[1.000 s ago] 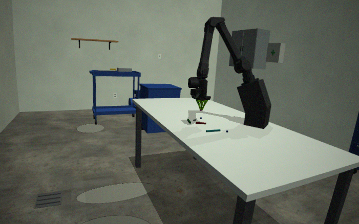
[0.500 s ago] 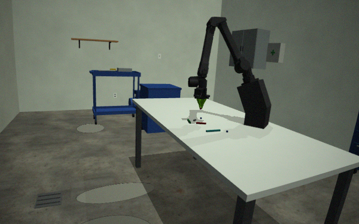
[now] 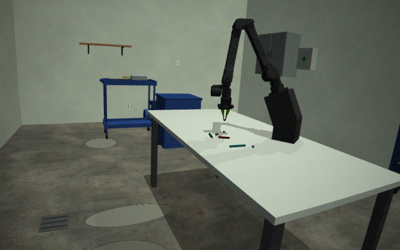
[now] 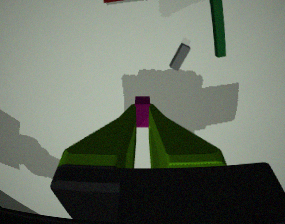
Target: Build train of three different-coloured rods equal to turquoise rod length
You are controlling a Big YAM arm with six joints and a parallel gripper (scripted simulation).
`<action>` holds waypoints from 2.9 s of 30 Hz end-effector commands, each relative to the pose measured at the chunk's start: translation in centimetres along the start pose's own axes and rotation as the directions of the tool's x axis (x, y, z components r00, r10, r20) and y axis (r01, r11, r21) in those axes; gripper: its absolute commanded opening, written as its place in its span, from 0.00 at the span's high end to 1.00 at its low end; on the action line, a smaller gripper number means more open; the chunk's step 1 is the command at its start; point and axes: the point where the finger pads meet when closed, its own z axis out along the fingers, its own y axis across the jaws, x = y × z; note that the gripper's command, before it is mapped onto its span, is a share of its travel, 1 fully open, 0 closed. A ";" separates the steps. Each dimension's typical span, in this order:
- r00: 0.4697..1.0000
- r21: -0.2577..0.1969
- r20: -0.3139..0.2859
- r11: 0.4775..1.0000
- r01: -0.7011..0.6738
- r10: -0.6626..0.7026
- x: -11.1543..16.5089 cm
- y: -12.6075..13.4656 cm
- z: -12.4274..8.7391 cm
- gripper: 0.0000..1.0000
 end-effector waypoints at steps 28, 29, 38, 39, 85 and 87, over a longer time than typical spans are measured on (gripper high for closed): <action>0.879 0.017 -0.011 0.879 0.476 -0.476 5.0 0.9 -0.2 0.96; 0.879 0.017 -0.011 0.879 0.476 -0.476 5.0 0.9 -0.2 0.96; 0.883 0.011 -0.008 0.883 0.469 -0.469 5.0 1.1 0.1 0.96; 0.884 0.011 -0.009 0.883 0.468 -0.468 5.0 1.1 0.1 0.96; 0.880 0.009 -0.006 0.880 0.475 -0.475 5.0 1.3 8.8 0.96; 0.880 0.009 -0.006 0.880 0.475 -0.475 5.0 1.3 8.8 0.96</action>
